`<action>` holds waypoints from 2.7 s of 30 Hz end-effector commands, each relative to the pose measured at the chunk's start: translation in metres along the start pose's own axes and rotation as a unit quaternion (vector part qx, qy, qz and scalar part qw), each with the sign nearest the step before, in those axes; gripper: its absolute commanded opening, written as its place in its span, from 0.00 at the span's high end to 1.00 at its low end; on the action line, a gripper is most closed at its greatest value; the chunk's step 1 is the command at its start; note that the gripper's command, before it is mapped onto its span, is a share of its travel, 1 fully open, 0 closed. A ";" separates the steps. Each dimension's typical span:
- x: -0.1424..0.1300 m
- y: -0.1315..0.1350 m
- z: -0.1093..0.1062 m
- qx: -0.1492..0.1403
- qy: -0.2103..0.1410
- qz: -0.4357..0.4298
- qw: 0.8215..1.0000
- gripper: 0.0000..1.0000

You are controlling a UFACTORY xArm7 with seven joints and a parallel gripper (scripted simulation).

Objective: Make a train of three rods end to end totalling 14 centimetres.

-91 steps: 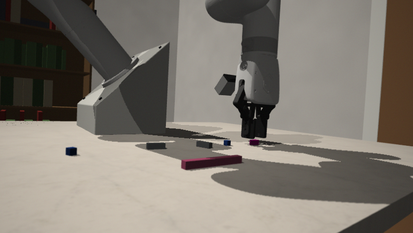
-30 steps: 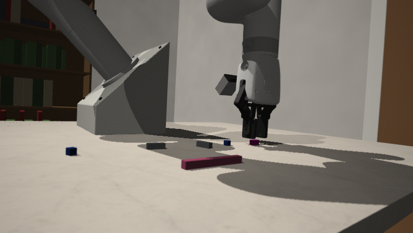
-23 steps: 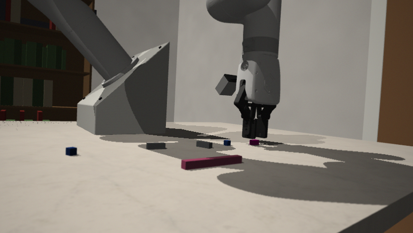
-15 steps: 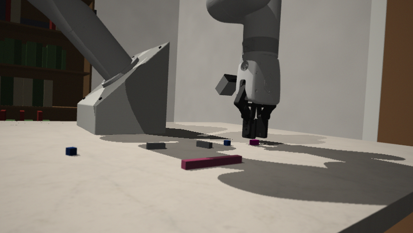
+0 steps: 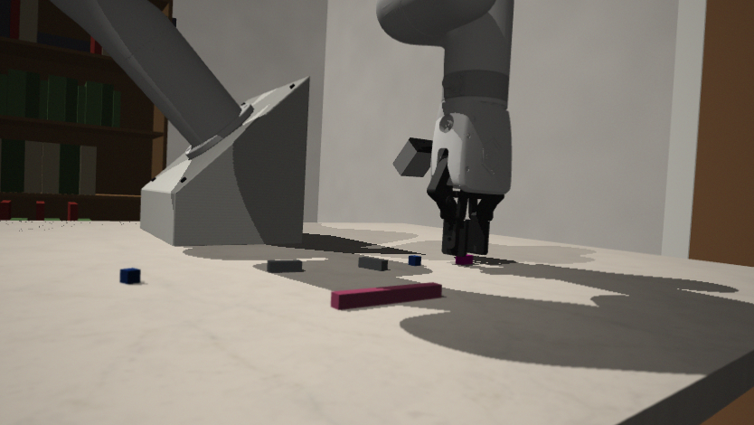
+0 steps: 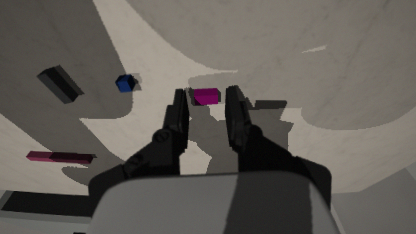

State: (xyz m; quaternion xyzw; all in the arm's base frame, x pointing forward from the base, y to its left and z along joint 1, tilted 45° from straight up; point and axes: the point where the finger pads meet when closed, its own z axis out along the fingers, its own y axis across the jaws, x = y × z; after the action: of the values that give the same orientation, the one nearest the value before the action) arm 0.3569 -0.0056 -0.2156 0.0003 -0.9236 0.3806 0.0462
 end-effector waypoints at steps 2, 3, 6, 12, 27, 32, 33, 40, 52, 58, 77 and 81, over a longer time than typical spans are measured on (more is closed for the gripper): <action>-0.001 0.001 0.003 -0.001 -0.002 0.000 1.000 0.64; -0.001 0.001 0.003 -0.001 -0.002 0.000 1.000 0.64; -0.001 0.001 0.006 -0.001 -0.002 0.000 1.000 0.64; -0.001 0.001 0.008 -0.001 -0.002 0.000 1.000 0.64; -0.001 0.001 0.009 -0.001 -0.002 0.000 1.000 0.64; -0.001 0.001 0.009 -0.001 -0.002 0.000 1.000 0.64; -0.001 0.001 0.009 -0.001 -0.002 0.000 1.000 0.64; -0.001 0.001 0.009 -0.001 -0.002 0.000 1.000 0.64; -0.001 0.001 0.009 -0.001 -0.002 0.000 1.000 0.64; -0.001 0.001 0.009 -0.001 -0.002 0.000 1.000 0.85; -0.001 0.001 0.009 -0.001 -0.002 0.000 1.000 0.85; -0.001 0.001 0.009 -0.001 -0.002 0.000 1.000 0.85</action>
State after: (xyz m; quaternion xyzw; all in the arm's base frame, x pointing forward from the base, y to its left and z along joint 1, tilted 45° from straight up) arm 0.3560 -0.0127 -0.2231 0.0004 -0.9236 0.3805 0.0462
